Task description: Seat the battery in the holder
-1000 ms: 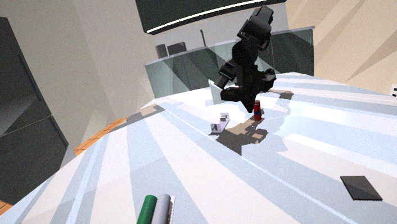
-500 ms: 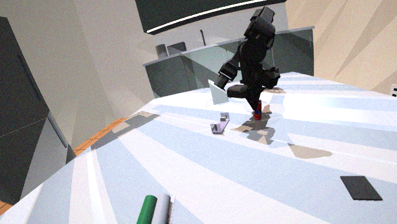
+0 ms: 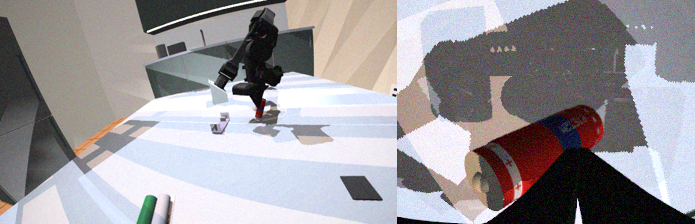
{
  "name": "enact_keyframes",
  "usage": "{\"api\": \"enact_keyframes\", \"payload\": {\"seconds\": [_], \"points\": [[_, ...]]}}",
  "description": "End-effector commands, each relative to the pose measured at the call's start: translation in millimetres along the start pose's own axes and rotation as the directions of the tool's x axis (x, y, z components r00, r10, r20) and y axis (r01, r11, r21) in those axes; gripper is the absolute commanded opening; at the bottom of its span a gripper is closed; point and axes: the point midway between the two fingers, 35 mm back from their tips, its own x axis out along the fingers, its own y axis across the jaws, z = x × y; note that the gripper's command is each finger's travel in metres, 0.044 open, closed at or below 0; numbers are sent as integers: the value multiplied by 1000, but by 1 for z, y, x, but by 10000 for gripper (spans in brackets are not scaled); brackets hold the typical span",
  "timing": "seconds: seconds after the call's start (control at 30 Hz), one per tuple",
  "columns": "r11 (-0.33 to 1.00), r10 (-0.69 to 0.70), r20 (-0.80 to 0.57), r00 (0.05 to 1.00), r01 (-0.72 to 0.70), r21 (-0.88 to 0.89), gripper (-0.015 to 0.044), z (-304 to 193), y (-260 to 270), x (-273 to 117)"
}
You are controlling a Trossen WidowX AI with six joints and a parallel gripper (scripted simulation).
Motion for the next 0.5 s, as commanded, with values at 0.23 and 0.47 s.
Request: {"api": "enact_keyframes", "payload": {"seconds": [0.23,0.47], "points": [[1000,1,-1,1000,-1,1,0,-1,9,-4],[1000,-2,2,1000,2,1,0,0,11,-61]]}}
